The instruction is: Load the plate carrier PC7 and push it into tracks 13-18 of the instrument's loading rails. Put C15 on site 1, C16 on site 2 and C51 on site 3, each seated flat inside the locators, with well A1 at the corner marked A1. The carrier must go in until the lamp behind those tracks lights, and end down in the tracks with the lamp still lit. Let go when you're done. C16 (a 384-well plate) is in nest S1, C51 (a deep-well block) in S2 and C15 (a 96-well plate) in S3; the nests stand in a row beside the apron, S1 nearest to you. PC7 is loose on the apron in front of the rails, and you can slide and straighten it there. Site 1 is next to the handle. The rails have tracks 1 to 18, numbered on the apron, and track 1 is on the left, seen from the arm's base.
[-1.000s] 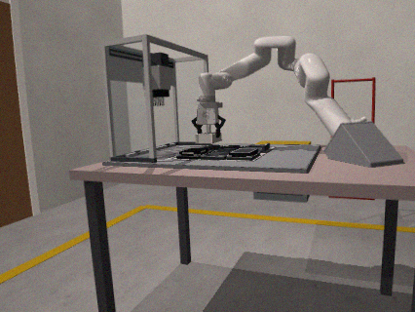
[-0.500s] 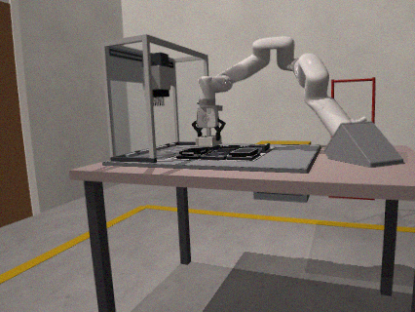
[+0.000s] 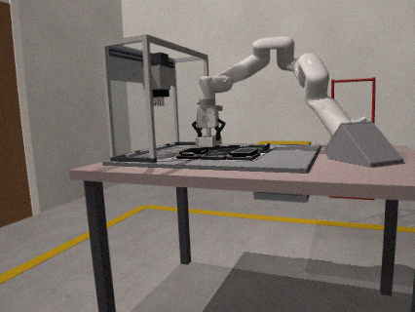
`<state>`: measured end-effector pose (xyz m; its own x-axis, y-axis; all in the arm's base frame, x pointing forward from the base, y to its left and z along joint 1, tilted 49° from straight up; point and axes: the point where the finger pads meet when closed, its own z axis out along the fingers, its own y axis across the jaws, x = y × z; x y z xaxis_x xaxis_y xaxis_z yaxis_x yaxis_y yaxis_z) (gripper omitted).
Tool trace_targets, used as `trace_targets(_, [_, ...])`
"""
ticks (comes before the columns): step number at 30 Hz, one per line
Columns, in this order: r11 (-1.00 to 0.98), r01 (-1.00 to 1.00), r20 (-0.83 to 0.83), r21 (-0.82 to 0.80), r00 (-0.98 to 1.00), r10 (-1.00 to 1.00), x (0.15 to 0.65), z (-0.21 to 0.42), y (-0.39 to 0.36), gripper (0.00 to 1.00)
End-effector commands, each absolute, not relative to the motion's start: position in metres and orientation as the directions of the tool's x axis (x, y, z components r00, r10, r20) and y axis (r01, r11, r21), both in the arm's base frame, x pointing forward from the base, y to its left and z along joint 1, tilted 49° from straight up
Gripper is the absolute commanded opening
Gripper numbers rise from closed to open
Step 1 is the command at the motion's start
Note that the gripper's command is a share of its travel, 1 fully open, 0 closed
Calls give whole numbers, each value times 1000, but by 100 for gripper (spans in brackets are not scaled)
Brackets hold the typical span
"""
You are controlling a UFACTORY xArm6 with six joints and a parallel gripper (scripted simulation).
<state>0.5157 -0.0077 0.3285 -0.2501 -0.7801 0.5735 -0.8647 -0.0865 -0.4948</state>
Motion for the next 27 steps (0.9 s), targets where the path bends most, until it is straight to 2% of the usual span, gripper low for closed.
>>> trace_targets(1, [-87,-863,572,-497,-251,-781,517,328,-8,0])
trace_targets(27, [-87,-863,572,-497,-251,-781,522,321,-15,0])
